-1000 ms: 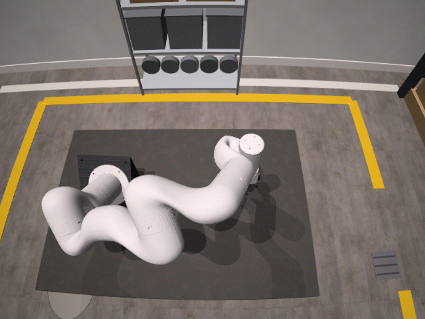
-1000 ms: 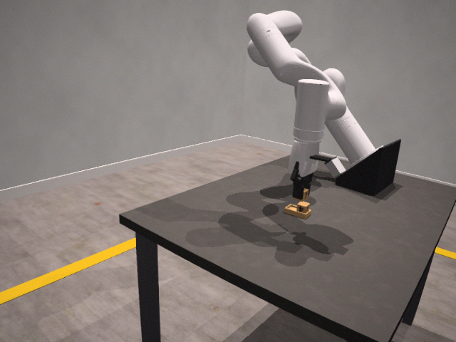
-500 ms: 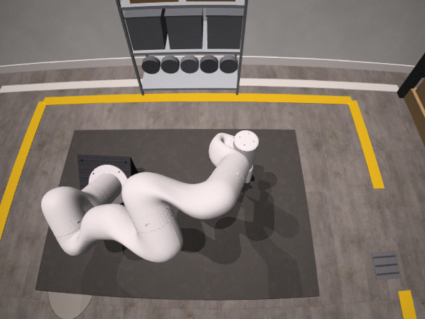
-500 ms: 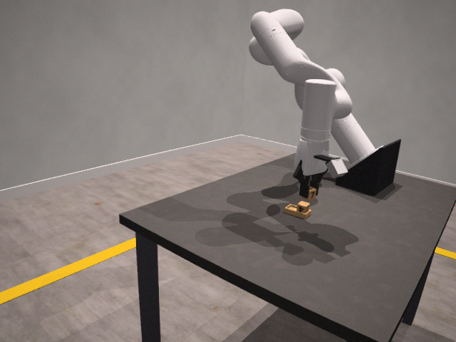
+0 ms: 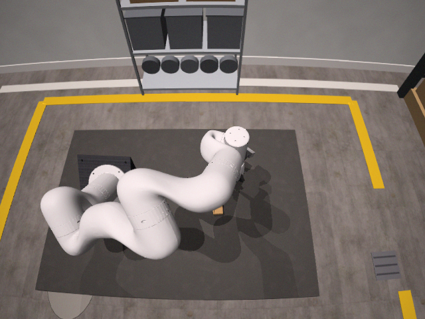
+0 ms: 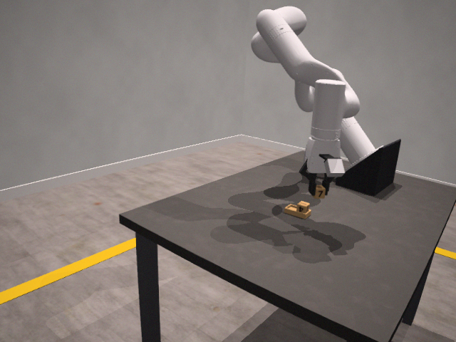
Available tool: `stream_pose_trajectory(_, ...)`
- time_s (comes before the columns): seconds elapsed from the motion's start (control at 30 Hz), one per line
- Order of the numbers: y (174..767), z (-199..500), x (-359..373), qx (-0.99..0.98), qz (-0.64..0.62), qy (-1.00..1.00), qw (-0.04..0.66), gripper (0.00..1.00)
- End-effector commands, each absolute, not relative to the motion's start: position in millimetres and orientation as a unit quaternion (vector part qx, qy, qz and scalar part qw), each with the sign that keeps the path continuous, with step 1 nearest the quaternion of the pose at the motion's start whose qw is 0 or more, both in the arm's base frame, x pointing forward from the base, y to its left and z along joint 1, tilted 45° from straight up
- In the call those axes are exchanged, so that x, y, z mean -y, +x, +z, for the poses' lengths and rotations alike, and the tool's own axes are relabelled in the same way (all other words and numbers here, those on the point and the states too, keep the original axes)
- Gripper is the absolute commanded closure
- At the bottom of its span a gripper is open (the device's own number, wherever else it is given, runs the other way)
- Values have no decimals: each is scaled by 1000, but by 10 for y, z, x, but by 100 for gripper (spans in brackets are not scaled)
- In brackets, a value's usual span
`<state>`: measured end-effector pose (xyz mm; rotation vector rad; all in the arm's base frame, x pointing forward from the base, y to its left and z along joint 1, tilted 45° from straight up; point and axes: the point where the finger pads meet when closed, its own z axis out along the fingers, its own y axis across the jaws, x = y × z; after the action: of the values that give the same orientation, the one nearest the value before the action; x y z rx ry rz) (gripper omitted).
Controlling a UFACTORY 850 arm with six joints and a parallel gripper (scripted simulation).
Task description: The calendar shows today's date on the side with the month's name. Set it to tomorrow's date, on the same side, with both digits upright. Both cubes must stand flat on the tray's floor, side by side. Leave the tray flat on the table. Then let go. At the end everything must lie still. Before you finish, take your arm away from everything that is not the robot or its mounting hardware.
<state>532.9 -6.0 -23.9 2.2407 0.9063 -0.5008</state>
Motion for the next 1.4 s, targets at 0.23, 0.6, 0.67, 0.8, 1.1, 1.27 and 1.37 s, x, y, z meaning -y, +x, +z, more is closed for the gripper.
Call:
stream_pose_trajectory(0.23,5073,-307,-53,-189,-121,904,364,71)
stream_pose_trajectory(0.6,4868,-354,-119,-68,-72,921,377,71)
stream_pose_trajectory(0.67,4839,-361,-127,-50,-65,922,378,71)
stream_pose_trajectory(0.8,4765,-376,-148,-6,-48,923,381,71)
stream_pose_trajectory(1.1,4746,-379,-153,5,-43,923,381,71)
stream_pose_trajectory(1.27,4746,-379,-153,5,-43,923,381,71)
stream_pose_trajectory(1.37,4746,-379,-153,5,-43,923,381,71)
